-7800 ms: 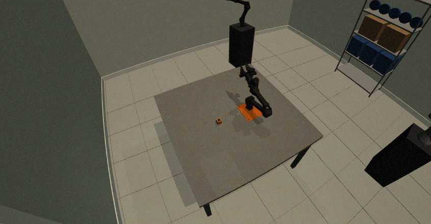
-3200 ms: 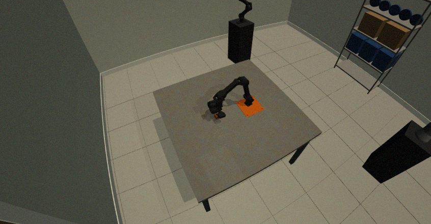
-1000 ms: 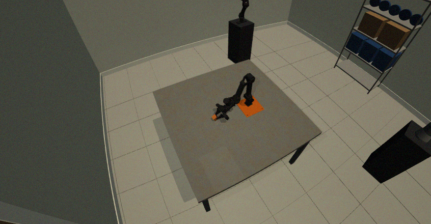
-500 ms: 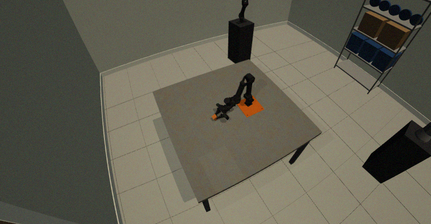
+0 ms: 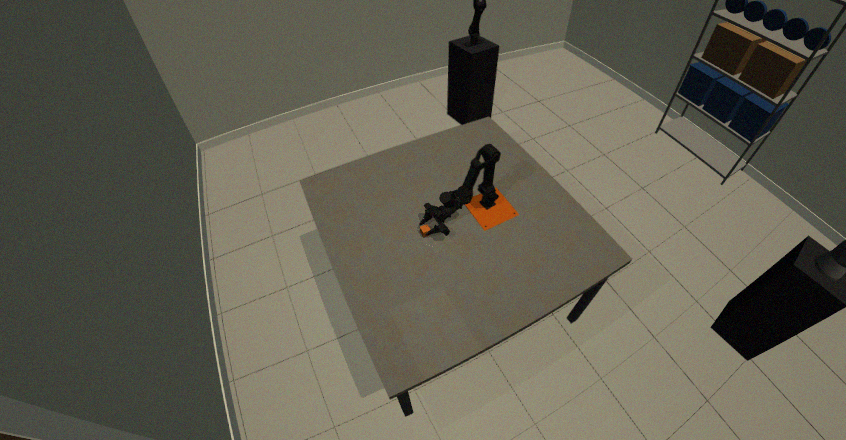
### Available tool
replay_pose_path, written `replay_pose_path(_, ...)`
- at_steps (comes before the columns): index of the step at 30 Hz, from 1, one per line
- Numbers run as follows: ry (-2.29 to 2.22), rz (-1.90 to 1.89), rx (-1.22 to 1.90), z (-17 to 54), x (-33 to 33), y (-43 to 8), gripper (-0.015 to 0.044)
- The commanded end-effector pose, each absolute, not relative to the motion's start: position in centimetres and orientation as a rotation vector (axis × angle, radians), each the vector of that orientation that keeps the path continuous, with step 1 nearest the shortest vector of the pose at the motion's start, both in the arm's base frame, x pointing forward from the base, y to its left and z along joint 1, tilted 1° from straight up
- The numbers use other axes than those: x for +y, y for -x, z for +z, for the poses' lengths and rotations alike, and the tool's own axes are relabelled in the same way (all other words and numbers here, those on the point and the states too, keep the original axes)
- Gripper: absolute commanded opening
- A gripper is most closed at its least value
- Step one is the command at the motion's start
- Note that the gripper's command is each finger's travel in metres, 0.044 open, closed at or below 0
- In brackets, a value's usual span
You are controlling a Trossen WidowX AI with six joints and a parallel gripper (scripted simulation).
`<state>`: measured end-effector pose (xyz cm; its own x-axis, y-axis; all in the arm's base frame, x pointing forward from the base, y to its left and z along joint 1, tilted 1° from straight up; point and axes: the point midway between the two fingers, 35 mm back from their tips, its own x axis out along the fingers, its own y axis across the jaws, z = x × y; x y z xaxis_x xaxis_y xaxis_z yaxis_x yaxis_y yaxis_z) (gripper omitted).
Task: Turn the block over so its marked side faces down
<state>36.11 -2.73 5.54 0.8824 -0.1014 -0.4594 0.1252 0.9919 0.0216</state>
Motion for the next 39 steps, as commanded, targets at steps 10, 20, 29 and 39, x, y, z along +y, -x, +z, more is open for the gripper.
replay_pose_path(10, -0.047, -0.122, 0.475, 5.5, -2.8, -36.1, 0.0440)
replay_pose_path(20, -0.047, -0.122, 0.475, 5.5, -2.8, -36.1, 0.0440)
replay_pose_path(29, -0.047, -0.122, 0.475, 5.5, -2.8, -36.1, 0.0440)
replay_pose_path(39, -0.041, -0.109, 0.545, 6.7, -2.7, -37.4, 0.0440)
